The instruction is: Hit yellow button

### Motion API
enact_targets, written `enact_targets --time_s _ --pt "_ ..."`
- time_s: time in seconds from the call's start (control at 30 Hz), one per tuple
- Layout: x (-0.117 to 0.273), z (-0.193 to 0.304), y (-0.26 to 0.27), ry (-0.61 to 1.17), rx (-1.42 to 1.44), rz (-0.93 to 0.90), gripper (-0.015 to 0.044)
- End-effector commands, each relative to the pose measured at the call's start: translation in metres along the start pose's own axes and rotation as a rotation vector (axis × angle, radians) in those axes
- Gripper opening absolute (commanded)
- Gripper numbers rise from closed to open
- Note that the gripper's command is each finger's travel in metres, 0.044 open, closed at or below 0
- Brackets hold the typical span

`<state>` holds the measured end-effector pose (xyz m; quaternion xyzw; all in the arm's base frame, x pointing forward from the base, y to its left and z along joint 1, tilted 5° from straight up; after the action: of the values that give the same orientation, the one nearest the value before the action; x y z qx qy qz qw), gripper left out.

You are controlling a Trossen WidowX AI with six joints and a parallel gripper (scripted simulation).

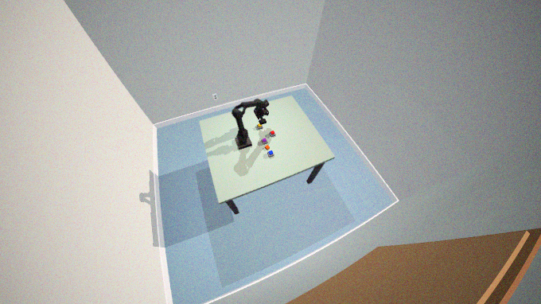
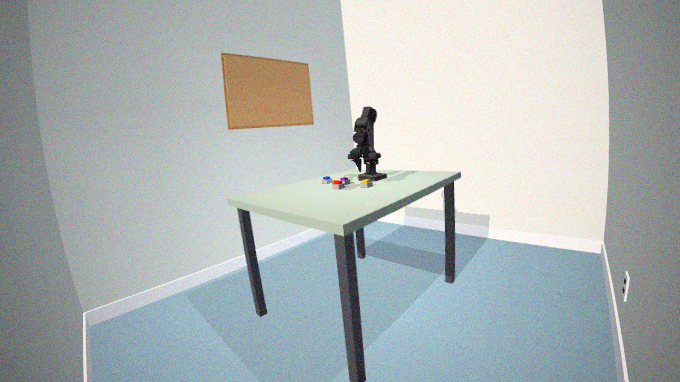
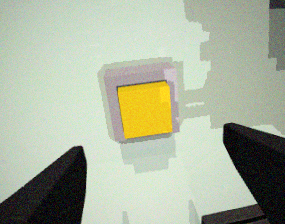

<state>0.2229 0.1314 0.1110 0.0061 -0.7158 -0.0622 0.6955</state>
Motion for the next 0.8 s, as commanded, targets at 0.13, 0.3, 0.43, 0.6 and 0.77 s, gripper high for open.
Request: enact_targets --time_s 0.13,0.3,0.43,0.6,0.77 --pt "-0.019 0.003 -0.001 0.013 -0.005 0.001 0.0032" --pt "-0.019 0.003 -0.001 0.013 -0.005 0.001 0.0020" --pt "-0.019 0.003 -0.001 0.013 -0.005 0.001 0.0020" --pt "-0.021 0.003 -0.001 0.013 -0.005 0.001 0.0020" --pt "-0.029 0.003 -0.001 0.013 -0.005 0.001 0.0020"
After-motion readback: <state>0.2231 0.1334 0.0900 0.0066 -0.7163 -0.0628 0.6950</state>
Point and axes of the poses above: the point midway between the two fingers, 35 mm back from their tips, its own x axis back along the fingers, its own y axis across the jaws, z = x × y, the point moved 1 cm from there along x, back along the fingers, and after that the axes turned 6 degrees about -x, right-handed, at the moved point
